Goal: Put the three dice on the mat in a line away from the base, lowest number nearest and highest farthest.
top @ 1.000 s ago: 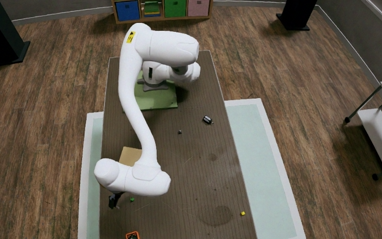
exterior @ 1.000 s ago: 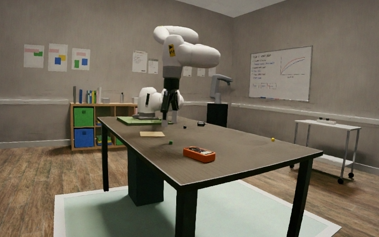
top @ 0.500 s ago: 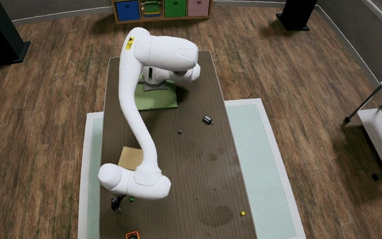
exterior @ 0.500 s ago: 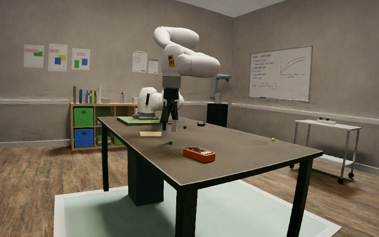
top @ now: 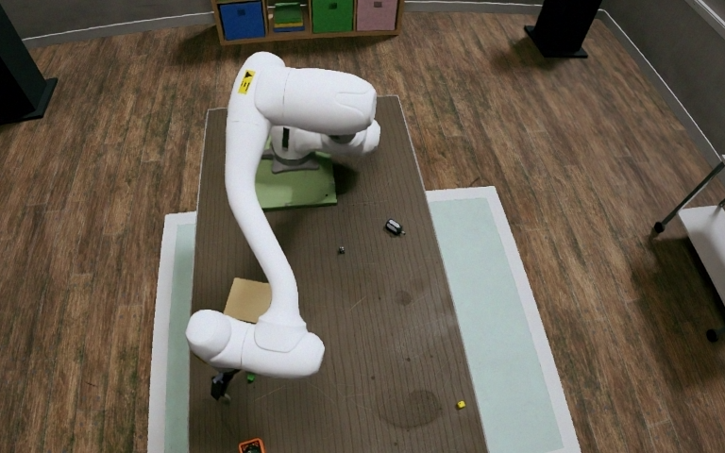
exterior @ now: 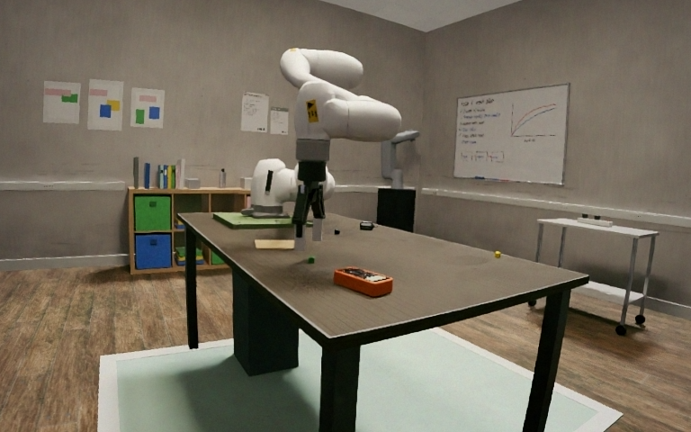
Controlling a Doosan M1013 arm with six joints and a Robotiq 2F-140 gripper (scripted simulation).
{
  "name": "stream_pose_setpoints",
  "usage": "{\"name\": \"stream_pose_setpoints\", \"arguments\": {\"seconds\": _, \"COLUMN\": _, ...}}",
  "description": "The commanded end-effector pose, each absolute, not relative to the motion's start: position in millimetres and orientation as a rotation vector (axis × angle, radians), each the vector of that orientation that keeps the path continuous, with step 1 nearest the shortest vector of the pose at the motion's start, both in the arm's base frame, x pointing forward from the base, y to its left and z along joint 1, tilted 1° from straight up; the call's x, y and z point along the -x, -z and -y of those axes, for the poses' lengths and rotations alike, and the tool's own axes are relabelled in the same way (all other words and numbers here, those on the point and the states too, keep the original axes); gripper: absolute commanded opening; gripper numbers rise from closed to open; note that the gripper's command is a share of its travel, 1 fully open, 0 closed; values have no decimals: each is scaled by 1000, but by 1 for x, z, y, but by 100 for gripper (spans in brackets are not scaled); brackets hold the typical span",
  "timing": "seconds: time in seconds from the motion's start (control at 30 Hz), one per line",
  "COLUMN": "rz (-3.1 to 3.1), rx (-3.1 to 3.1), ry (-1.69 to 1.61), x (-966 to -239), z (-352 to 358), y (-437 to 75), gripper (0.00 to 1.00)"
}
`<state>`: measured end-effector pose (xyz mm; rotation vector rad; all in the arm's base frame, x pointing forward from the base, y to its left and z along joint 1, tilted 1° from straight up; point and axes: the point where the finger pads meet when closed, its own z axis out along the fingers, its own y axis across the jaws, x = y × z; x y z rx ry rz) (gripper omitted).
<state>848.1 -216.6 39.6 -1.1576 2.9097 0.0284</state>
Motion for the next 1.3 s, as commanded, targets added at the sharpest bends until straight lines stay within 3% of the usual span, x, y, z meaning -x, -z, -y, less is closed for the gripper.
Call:
{"name": "stream_pose_setpoints", "arguments": {"seconds": 0.0, "rz": -2908, "rx": 1157, "ry": -27, "x": -849, "z": 217, "y": -41, "gripper": 100}}
{"name": "stream_pose_setpoints", "arguments": {"seconds": 1.27, "rz": -2908, "rx": 1157, "ry": -27, "x": -834, "z": 204, "y": -41, "gripper": 100}}
